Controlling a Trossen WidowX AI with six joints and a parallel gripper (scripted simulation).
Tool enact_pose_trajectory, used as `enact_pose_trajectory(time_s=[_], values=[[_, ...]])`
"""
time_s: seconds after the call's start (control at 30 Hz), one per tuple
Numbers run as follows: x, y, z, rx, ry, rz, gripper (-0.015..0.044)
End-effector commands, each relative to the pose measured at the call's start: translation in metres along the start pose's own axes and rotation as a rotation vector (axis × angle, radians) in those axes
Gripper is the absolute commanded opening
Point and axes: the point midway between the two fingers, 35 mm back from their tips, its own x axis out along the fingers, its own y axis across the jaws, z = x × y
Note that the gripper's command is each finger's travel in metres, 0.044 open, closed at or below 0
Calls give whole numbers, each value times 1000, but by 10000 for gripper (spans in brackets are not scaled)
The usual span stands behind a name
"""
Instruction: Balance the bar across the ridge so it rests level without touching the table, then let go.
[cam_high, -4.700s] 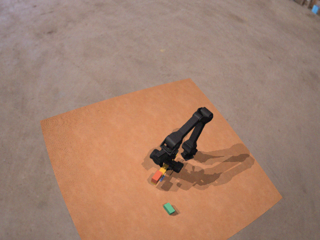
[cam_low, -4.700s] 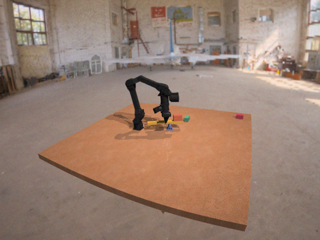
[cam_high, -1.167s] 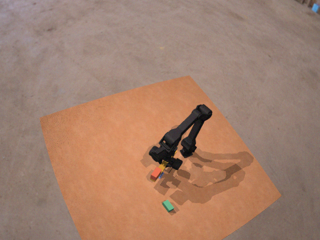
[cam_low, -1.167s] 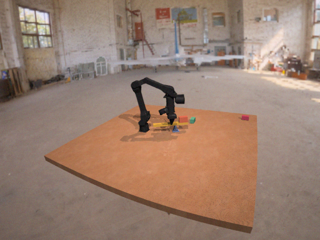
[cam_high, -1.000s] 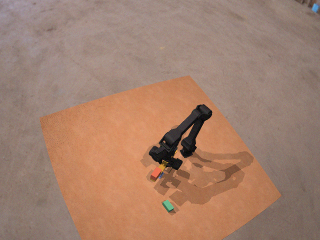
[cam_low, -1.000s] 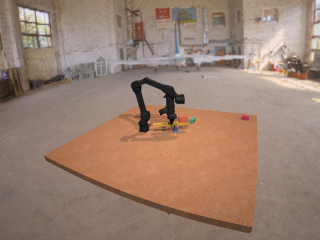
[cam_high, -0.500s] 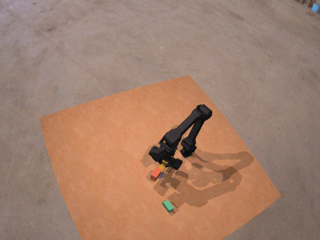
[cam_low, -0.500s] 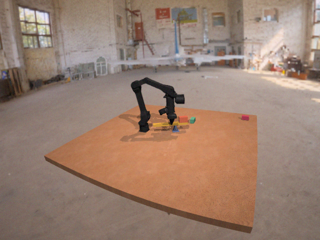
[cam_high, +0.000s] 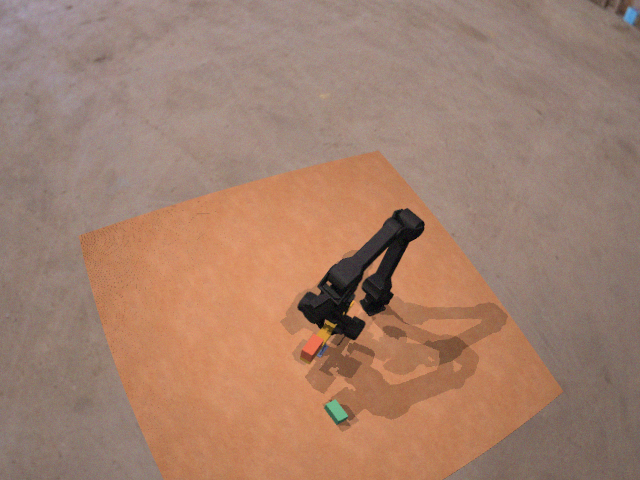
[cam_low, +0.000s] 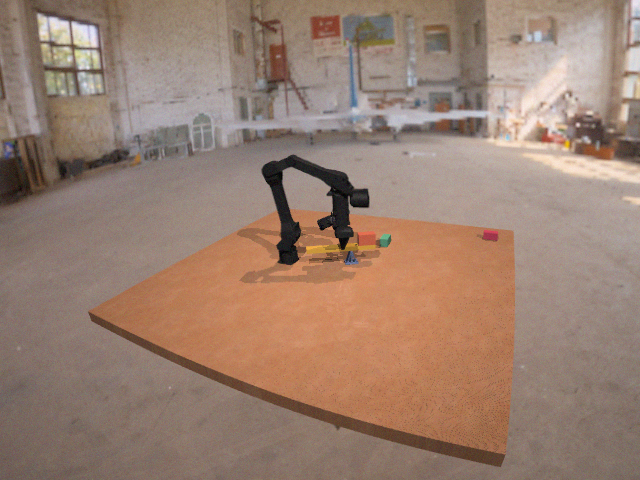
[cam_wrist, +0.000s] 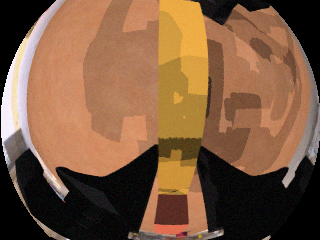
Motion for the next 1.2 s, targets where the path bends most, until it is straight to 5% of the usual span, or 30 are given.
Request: enact_pose_trajectory(time_s=[0.0, 0.07, 1.17], values=[[0, 0, 0, 0, 0, 0, 131], [0, 0, 0, 0, 0, 0, 167], [0, 0, 0, 0, 0, 0, 171]])
